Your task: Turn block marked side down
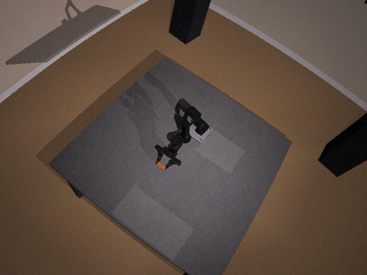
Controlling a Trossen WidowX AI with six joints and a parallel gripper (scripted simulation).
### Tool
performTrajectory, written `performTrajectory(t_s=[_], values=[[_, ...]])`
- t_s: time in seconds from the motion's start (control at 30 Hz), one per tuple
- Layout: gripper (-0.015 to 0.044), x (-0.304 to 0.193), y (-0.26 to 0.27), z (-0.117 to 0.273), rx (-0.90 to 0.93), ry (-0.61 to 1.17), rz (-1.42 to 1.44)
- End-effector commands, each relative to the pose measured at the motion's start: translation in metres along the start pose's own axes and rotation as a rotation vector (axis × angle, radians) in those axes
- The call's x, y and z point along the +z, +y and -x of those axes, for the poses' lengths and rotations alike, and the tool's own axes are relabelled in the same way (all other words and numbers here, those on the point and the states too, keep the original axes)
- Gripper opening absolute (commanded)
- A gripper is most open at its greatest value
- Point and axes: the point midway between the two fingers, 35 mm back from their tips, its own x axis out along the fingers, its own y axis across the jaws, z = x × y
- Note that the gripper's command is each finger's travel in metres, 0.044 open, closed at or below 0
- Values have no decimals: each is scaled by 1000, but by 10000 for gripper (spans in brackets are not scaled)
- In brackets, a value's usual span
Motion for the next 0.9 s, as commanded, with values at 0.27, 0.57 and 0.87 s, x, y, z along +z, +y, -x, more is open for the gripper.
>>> performTrajectory(t_s=[0.27, 0.57, 0.87], values=[[440, 0, 1, 0, 6, -3, -5], [440, 0, 1, 0, 6, -3, -5], [440, 0, 1, 0, 6, -3, -5]])
